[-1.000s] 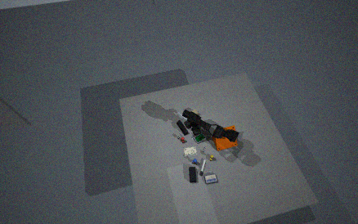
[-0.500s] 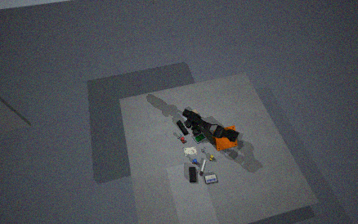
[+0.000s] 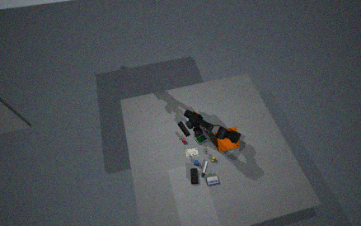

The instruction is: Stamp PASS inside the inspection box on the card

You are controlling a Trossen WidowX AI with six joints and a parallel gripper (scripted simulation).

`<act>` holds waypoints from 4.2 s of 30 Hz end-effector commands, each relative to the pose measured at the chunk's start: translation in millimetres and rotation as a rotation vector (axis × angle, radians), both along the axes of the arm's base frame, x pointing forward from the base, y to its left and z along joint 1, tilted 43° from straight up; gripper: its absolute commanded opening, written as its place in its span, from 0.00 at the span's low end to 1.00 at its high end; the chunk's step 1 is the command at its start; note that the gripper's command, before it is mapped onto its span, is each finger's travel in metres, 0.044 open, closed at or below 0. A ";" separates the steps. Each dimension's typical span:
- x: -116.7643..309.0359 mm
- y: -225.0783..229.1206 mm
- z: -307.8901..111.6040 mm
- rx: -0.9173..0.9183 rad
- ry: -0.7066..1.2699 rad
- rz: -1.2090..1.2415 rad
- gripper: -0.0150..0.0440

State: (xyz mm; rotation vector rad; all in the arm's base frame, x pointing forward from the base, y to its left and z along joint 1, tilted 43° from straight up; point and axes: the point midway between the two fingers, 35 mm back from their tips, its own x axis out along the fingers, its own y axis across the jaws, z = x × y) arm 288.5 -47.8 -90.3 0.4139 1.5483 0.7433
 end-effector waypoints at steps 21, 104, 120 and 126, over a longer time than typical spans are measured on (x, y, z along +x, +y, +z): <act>2.0 -9.0 9.1 -0.007 -0.003 0.004 0.25; -40.1 35.3 71.8 -0.005 0.003 0.006 0.25; -41.0 42.4 63.9 -0.005 0.002 0.006 0.25; -41.5 45.1 60.9 -0.006 0.002 0.006 0.25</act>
